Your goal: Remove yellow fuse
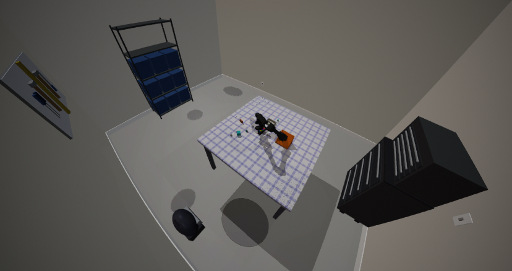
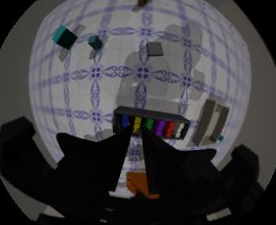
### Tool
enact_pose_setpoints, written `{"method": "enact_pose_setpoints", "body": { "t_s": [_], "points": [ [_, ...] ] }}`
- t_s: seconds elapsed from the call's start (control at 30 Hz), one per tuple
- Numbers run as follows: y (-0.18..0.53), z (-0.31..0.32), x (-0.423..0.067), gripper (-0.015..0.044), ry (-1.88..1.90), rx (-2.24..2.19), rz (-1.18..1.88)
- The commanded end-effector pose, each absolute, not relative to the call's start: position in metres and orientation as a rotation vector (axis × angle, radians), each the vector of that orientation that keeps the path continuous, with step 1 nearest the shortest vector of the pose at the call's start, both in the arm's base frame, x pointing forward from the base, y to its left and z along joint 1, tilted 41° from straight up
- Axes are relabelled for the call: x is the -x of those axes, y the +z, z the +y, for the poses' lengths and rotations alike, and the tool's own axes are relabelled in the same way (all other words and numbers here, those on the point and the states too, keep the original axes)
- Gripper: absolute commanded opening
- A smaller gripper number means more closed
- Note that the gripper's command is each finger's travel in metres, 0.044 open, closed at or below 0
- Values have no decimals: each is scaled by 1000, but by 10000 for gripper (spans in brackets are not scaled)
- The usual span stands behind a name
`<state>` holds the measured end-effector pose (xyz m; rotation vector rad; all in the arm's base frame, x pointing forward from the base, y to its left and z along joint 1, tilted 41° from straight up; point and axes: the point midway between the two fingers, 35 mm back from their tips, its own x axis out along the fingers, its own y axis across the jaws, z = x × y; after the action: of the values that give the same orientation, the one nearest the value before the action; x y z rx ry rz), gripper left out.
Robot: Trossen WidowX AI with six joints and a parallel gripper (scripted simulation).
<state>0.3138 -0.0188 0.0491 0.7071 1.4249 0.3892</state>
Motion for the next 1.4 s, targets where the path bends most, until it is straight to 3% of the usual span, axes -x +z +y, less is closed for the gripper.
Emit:
{"method": "enact_pose_setpoints", "body": {
  "t_s": [0.0,1.27,1.37],
  "points": [
    [45,-15,-312,74,391,-715,1431],
    [35,-6,-313,74,392,-716,1431],
    [36,-7,-314,54,391,-709,1429]
  ]
}}
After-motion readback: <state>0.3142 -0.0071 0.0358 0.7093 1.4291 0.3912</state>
